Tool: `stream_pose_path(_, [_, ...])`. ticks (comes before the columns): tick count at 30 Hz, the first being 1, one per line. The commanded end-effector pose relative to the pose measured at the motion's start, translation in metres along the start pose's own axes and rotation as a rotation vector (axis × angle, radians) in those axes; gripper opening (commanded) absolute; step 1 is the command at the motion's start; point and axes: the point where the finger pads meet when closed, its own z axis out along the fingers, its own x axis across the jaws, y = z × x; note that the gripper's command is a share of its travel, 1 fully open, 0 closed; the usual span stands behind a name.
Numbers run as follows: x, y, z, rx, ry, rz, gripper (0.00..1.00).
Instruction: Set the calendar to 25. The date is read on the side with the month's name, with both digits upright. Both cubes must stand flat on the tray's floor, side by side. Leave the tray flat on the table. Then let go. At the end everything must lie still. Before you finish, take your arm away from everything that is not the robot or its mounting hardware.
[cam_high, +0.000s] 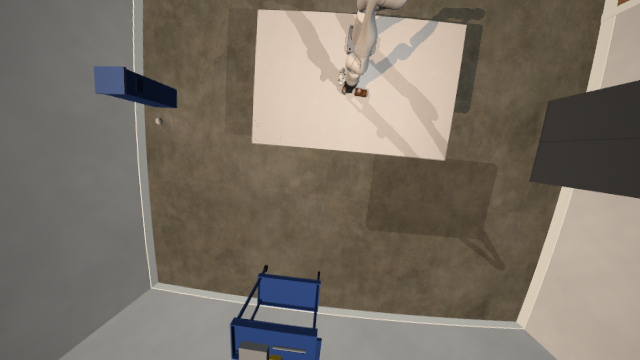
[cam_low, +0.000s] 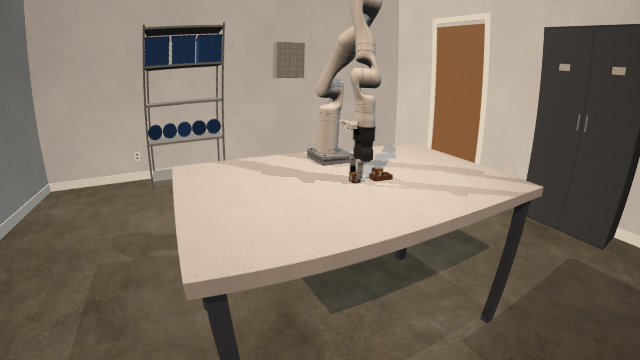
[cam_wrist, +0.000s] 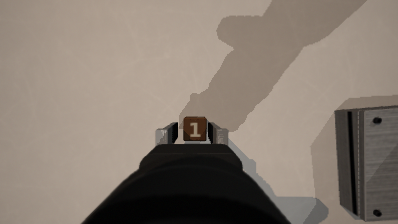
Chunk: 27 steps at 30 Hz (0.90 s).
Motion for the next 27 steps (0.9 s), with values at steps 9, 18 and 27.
stream_pose_path(9, [0.0028,-0.0023,0.0080,0.001,0.008,0.006,0.90])
stream_pose_path(18, [0.0028,-0.0023,0.0080,0.001,0.008,0.006,0.90])
stream_pose_path(27, [0.0028,-0.0023,0.0080,0.001,0.008,0.006,0.90])
